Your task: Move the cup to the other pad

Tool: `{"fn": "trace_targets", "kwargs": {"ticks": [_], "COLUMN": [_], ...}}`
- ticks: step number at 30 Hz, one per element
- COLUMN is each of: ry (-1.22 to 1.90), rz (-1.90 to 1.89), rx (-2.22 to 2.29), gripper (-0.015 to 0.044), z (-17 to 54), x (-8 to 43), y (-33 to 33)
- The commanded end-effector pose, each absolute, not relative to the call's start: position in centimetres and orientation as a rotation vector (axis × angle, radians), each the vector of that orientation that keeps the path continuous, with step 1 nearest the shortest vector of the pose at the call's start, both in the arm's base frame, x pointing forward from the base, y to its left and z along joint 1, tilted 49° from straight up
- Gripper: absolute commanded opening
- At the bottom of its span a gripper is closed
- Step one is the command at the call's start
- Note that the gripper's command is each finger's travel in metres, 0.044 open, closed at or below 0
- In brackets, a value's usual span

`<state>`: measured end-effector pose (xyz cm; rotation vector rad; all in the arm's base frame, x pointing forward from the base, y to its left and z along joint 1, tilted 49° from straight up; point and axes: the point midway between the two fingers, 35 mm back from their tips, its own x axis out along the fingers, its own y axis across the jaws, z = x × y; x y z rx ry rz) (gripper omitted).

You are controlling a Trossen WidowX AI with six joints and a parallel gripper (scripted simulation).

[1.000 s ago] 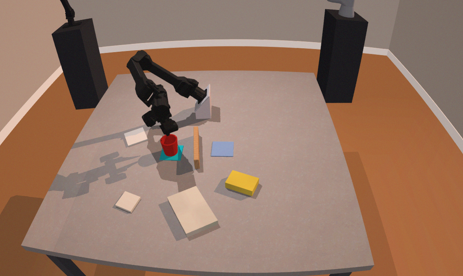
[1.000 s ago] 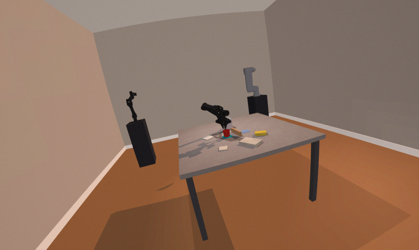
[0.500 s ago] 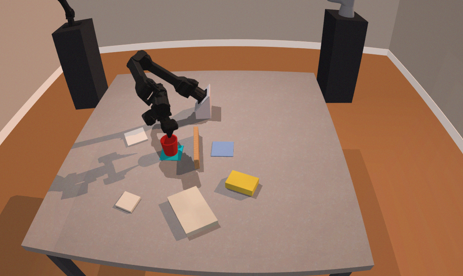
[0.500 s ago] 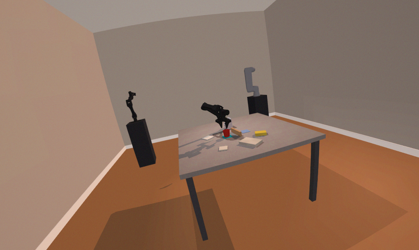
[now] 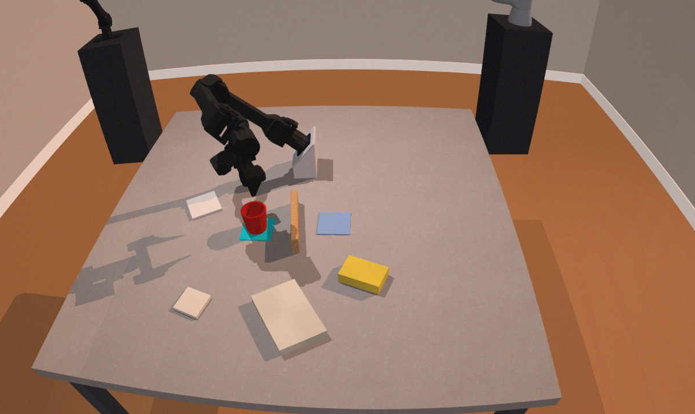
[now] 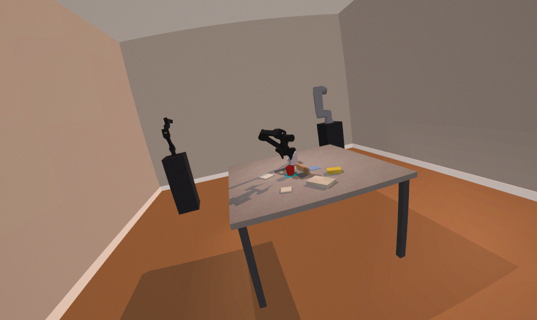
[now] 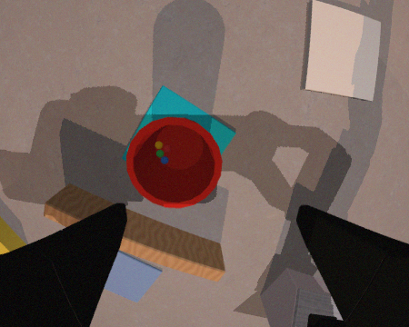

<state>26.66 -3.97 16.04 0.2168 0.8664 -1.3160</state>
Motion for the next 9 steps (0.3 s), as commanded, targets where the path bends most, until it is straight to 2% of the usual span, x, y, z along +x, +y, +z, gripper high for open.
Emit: {"fn": "trace_targets", "kwargs": {"ticks": [1, 9], "ry": [0.864, 0.864], "rz": [-1.318, -1.315], "rx": [0.225, 0.217], "gripper": [0.0440, 0.0440], "z": [16.79, 17.00], "x": [26.71, 26.63], "y": [-3.11, -2.82]}}
